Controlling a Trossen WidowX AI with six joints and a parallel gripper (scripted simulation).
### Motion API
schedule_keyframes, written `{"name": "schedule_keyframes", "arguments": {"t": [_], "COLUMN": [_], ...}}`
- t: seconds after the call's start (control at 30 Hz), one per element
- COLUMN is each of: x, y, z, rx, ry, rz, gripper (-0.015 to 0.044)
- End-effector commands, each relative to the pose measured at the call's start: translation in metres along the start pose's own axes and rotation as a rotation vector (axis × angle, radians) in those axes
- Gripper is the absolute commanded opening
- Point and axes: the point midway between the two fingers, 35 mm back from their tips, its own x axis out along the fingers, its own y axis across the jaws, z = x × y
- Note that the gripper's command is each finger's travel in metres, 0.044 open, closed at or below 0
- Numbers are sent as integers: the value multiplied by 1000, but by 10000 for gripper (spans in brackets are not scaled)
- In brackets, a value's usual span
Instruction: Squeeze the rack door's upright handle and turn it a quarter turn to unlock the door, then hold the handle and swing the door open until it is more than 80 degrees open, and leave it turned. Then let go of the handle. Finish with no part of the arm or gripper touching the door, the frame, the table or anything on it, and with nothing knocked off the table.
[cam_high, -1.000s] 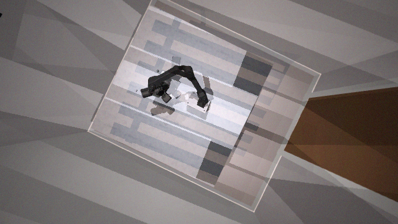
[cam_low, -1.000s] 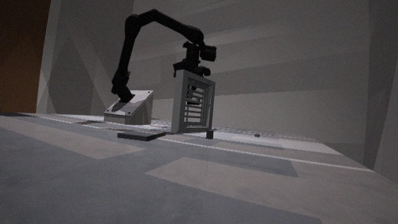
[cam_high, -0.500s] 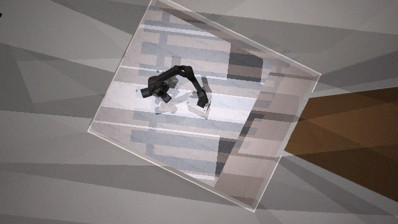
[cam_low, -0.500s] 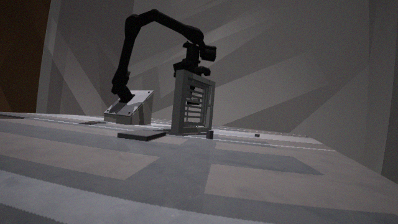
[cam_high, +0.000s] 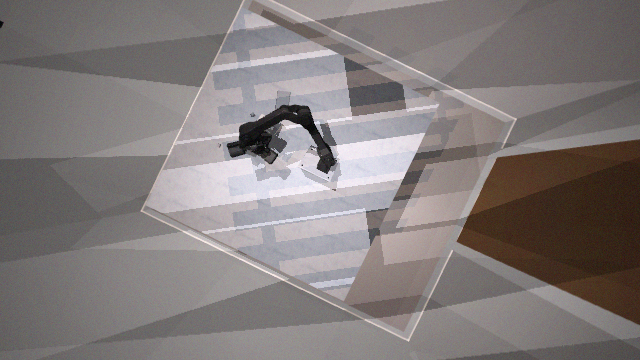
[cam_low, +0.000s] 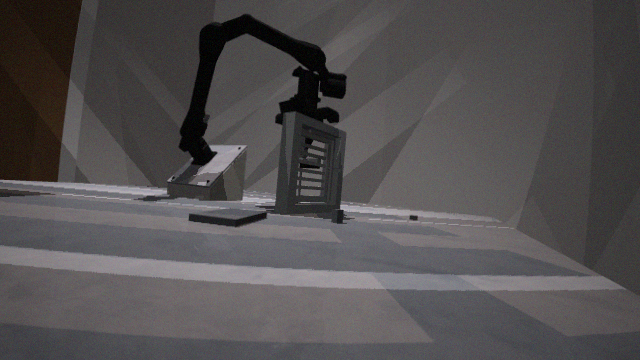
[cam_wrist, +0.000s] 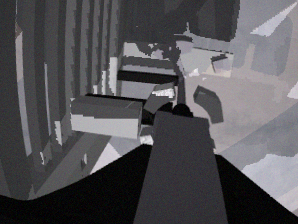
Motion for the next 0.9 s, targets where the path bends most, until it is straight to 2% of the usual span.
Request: {"name": "schedule_keyframes", "arguments": {"t": [0.0,0.87], "x": [0,0], "y": [-5,-45], "z": [3,33], "rx": [-100,-650], "ry": [-6,-5], "rz": [-4,-8], "gripper": [12,12]}}
